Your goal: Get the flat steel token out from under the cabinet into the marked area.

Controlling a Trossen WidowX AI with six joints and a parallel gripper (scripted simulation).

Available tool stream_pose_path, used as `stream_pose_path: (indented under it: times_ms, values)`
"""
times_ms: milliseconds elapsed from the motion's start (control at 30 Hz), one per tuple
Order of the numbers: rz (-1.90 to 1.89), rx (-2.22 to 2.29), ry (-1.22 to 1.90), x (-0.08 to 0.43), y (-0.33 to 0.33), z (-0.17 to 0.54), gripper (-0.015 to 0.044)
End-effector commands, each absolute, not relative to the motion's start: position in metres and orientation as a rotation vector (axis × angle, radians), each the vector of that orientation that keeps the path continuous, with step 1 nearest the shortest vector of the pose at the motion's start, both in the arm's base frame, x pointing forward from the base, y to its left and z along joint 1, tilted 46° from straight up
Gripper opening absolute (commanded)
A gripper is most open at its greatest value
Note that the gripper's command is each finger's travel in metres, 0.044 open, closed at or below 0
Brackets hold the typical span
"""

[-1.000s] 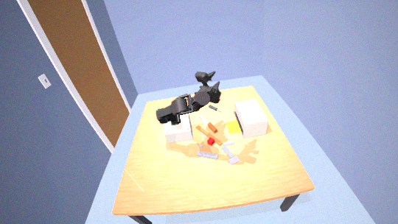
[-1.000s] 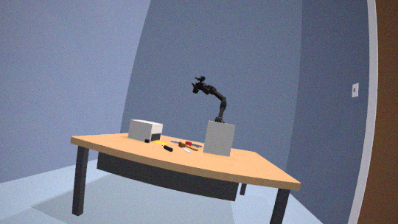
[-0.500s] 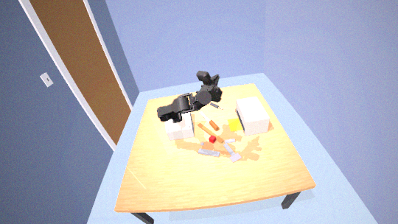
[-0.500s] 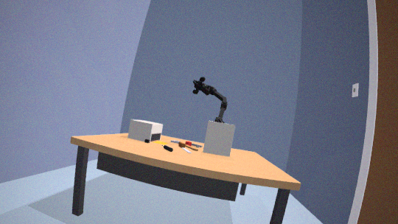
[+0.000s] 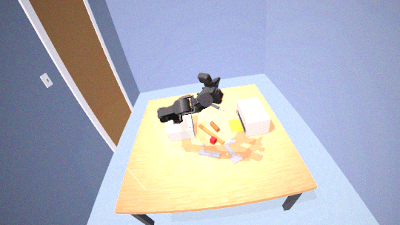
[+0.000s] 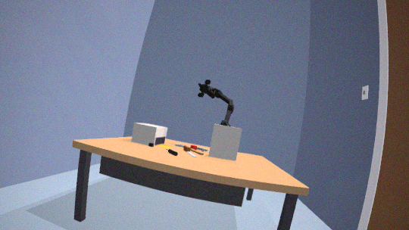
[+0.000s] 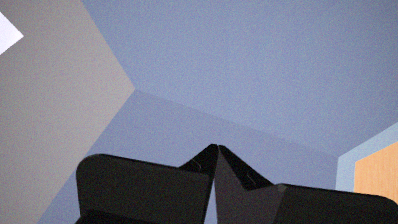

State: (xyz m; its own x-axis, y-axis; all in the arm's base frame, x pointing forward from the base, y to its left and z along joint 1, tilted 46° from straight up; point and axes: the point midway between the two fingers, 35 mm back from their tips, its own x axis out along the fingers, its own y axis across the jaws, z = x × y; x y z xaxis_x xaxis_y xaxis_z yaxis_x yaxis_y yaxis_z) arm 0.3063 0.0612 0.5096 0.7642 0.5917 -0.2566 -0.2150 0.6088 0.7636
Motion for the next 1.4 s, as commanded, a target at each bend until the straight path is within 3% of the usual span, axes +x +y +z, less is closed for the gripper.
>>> stream_pose_path:
  times_ms: [0, 367, 1367]
  values:
    - [0.491, 0.787, 0.527, 0.306, 0.061, 0.510, 0.0000]
    - [0.393, 0.617, 0.562, 0.348, 0.046, 0.463, 0.0270]
    - [0.218, -0.036, 0.830, 0.421, 0.005, 0.292, 0.0270]
